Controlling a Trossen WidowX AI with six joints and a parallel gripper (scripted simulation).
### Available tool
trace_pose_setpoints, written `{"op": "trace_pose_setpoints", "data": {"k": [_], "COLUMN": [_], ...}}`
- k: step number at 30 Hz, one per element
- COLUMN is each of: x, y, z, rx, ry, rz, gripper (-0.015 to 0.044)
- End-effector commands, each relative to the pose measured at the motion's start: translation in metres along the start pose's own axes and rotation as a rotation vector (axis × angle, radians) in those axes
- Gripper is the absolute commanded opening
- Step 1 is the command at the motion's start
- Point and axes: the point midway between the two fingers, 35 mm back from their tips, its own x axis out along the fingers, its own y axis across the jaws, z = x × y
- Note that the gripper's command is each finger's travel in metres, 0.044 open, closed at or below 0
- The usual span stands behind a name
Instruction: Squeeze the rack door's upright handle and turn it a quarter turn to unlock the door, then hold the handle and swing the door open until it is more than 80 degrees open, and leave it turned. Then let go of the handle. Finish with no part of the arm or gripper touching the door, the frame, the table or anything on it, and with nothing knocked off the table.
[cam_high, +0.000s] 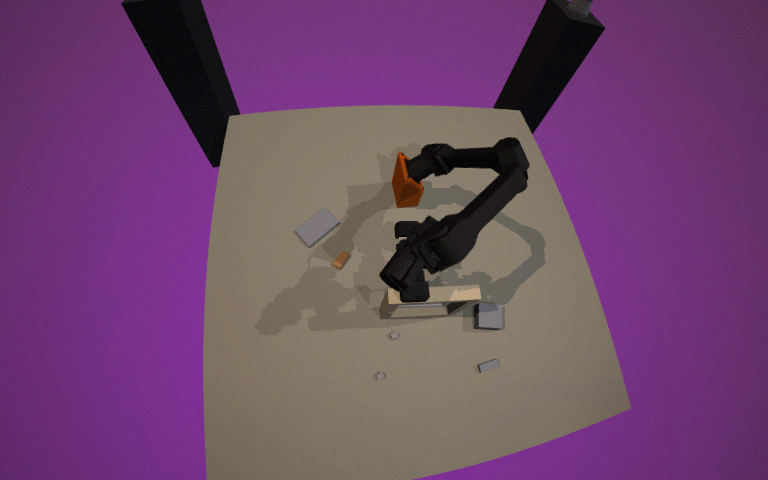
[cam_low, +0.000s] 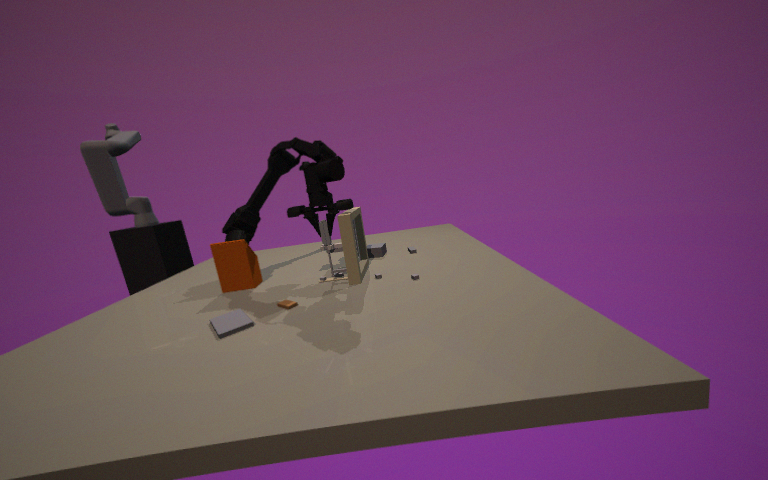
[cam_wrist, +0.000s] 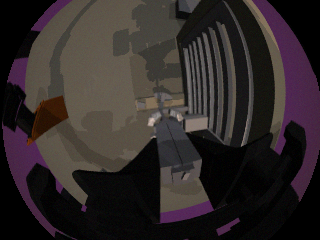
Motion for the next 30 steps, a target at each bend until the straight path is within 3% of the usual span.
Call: {"op": "trace_pose_setpoints", "data": {"k": [1,30], "x": [0.000,0.001], "y": [0.006,0.055], "z": [0.003,0.036], "rx": [0.099,0.670], "ry": [-0.004,-0.003], "rz": [0.004,0.008], "gripper": [0.0023,0.0023]}}
